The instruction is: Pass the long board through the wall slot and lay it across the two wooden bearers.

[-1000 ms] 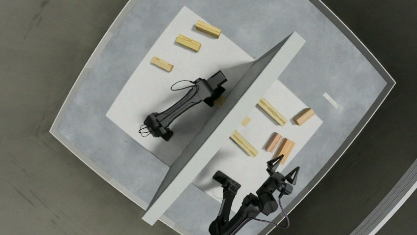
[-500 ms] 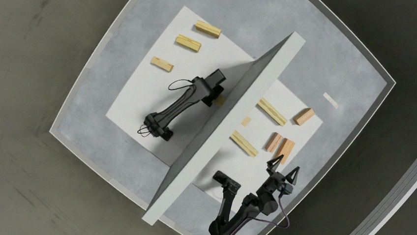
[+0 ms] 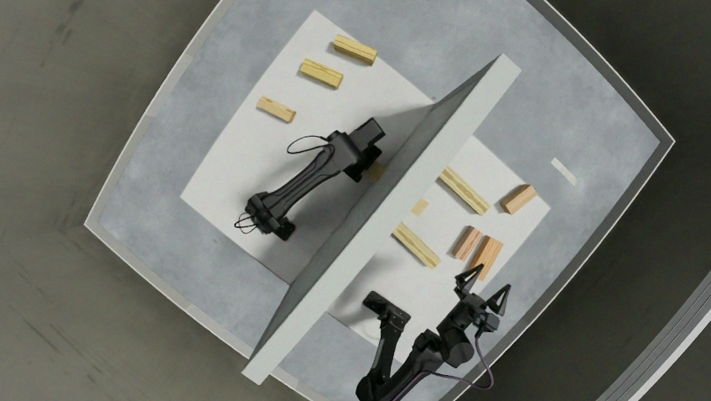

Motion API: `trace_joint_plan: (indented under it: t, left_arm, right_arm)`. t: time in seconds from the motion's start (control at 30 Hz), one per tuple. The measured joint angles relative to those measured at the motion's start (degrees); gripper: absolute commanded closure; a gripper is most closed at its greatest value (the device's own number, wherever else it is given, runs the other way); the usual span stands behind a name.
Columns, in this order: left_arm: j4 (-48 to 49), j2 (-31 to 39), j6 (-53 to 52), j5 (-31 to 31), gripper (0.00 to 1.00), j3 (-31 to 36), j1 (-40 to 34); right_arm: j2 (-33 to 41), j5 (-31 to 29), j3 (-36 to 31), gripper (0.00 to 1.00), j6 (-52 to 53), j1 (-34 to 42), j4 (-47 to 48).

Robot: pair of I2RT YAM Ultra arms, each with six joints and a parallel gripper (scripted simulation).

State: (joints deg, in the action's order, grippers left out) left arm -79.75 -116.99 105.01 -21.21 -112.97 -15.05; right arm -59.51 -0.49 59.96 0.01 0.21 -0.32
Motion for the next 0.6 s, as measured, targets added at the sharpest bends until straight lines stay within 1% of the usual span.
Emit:
trace_joint_plan:
  t: [0.43,0.5,0.6]
  left_arm:
    - [0.0,0.0,-0.3,-0.1,0.27,0.1,0.1]
    - [-0.3,0.0,-1.8,0.1,0.27,0.7,1.2]
    - [-1.0,0.3,-5.5,0.5,0.27,2.1,4.9]
  right_arm:
    - [0.0,0.0,0.0,0.00,0.0,0.0,0.0]
    - [0.0,0.0,0.0,0.00,0.0,0.0,0.0]
    - [0.0,0.0,0.0,0.00,0.0,0.0,0.0]
